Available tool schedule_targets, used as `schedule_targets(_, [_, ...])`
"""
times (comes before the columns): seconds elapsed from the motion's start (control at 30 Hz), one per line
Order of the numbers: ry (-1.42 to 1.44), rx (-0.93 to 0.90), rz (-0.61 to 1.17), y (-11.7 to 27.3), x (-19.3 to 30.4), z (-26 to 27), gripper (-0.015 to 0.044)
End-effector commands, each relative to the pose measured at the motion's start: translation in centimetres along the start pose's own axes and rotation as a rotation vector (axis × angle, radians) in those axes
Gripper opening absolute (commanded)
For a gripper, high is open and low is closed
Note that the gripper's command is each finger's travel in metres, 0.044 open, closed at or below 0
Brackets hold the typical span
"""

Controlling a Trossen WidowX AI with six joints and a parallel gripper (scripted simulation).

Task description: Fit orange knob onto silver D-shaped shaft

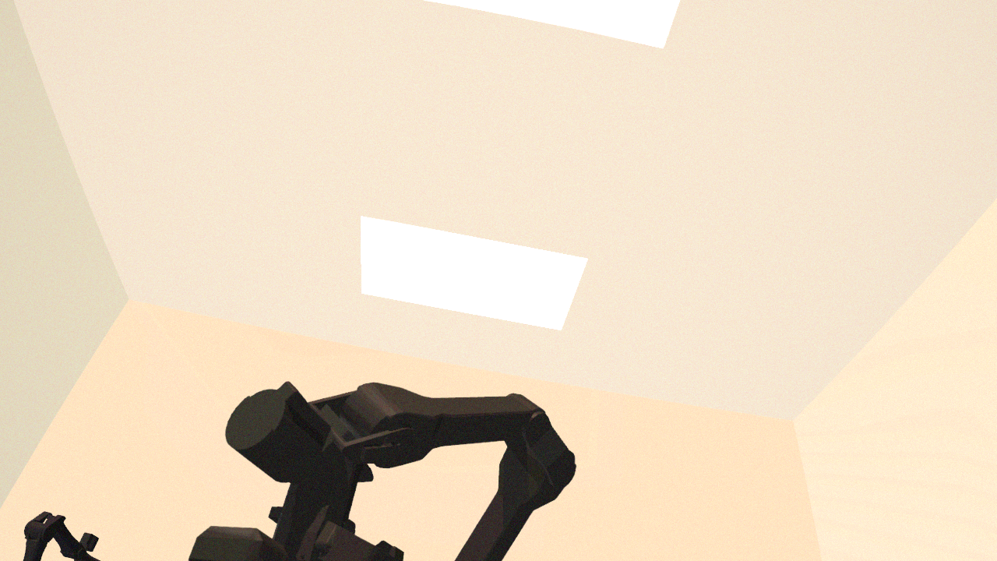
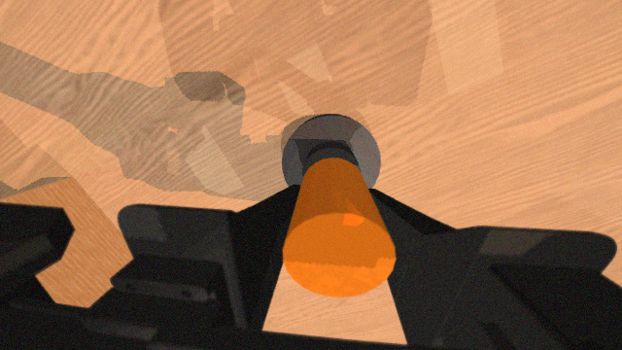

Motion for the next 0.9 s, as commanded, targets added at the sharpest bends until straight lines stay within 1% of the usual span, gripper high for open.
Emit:
schedule_targets(0.0, [0.004,-0.001,0.0,-0.02,0.03,0.04,0.0])
schedule_targets(0.67, [0.004,-0.001,0.0,-0.02,0.03,0.04,0.0])
schedule_targets(0.87, [-0.037,-0.002,0.0,0.64,-0.03,0.17,0.0])
Point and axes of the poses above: the point midway between the two fingers, 35 mm back from their tips, its own y axis back along the fingers, its own z axis across the jaws, x = y × z, the point moved 8 cm from there along y, back along the fingers, and after that the axes turned 13 degrees about y, right-handed, at the moved point
